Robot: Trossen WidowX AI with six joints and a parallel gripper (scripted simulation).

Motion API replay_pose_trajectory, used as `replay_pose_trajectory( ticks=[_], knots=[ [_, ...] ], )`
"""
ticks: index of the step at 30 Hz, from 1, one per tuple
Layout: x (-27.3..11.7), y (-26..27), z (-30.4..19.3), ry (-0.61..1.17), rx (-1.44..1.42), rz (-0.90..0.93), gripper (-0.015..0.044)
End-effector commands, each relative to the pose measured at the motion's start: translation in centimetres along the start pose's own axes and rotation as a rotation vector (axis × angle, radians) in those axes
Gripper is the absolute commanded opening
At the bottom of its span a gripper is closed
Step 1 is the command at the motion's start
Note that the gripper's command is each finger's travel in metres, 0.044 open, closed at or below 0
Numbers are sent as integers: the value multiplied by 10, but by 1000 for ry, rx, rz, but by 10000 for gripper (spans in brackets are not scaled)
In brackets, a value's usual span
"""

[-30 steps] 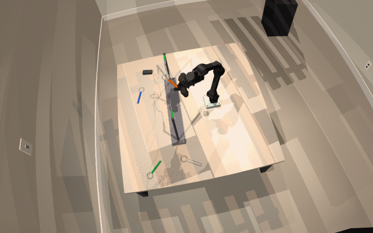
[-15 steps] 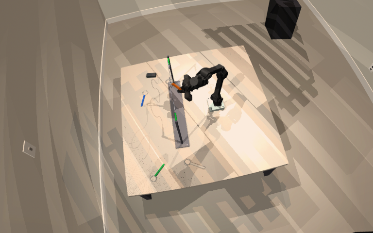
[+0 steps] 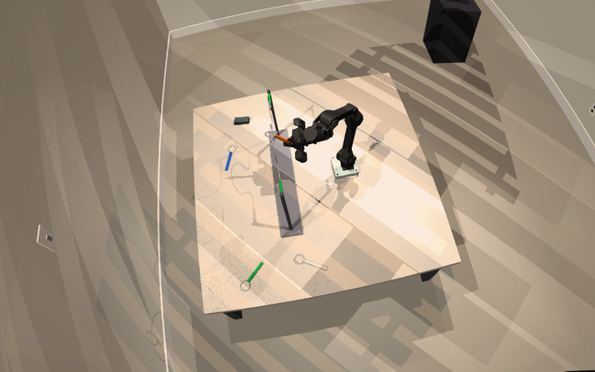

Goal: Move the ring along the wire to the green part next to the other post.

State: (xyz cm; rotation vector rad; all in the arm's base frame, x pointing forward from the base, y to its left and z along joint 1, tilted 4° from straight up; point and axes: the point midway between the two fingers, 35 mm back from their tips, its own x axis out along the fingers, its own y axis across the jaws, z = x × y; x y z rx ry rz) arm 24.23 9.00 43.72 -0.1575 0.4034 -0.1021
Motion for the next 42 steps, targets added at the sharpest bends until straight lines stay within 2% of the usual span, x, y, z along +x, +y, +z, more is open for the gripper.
replay_pose_trajectory(
  ticks=[1, 42],
  knots=[
    [1, -2, 0, -5, -50, -27, -150],
    [1, -19, 4, -68, -525, -285, -150]
  ],
)
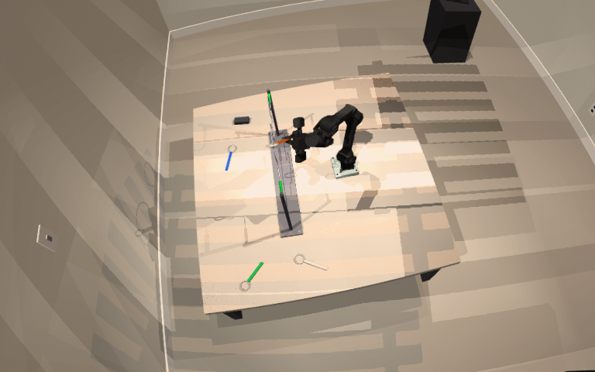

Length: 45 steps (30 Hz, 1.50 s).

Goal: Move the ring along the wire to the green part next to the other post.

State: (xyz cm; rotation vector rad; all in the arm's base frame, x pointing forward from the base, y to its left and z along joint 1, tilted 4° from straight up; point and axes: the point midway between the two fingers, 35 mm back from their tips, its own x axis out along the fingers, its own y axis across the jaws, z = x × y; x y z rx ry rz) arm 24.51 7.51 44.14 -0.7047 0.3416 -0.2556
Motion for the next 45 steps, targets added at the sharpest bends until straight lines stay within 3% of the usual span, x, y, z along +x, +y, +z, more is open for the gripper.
replay_pose_trajectory(
  ticks=[1, 45],
  knots=[
    [-1, -5, -1, -8, -37, -28, -150],
    [1, -24, 4, -87, -537, -293, -150]
  ],
)
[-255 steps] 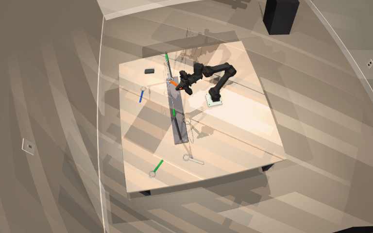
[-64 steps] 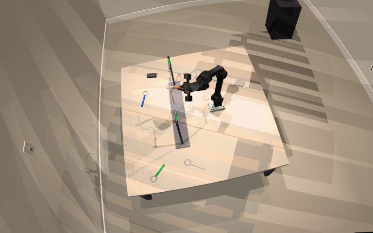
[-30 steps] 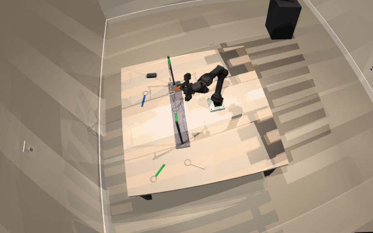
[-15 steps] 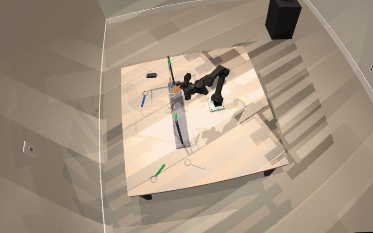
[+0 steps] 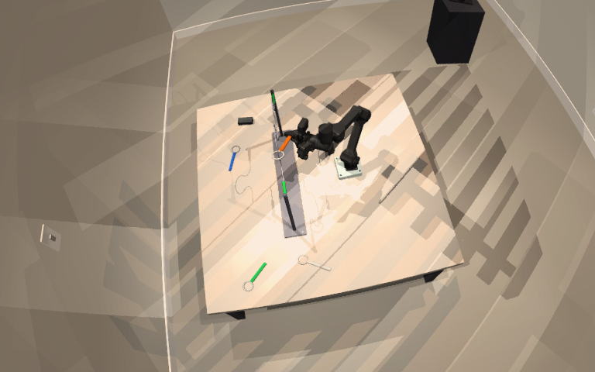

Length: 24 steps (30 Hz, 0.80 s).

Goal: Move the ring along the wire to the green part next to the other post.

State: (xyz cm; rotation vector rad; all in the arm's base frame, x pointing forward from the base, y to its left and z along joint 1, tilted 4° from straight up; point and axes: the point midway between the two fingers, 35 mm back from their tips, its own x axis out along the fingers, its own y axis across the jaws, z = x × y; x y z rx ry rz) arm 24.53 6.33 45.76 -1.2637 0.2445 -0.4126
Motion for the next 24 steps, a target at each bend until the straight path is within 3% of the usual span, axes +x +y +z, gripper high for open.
replay_pose_trajectory(
  ticks=[1, 24],
  knots=[
    [3, -4, -3, -35, -38, -27, -150],
    [10, -15, -1, -120, -302, -160, -150]
  ],
)
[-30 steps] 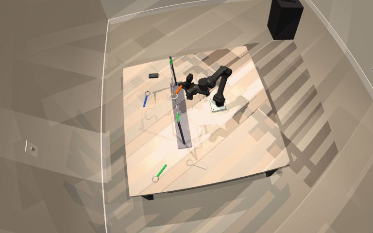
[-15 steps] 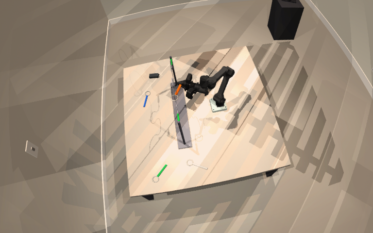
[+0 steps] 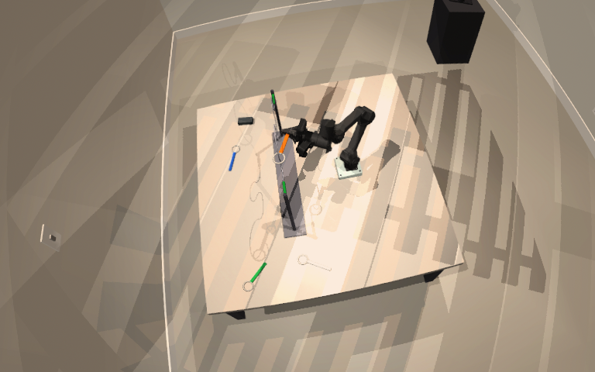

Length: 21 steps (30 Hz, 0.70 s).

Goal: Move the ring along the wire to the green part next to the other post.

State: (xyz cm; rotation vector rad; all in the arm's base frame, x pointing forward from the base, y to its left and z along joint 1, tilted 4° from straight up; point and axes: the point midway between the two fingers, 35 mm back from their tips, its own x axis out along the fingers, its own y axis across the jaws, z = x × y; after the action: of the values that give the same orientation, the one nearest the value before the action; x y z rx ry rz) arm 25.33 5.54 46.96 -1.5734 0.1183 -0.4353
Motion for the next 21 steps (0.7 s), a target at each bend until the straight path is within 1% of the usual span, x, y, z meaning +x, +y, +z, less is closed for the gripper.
replay_pose_trajectory(
  ticks=[1, 21],
  knots=[
    [0, -3, -1, -7, -42, -24, -150],
    [0, -9, -1, -31, -250, -115, -150]
  ],
)
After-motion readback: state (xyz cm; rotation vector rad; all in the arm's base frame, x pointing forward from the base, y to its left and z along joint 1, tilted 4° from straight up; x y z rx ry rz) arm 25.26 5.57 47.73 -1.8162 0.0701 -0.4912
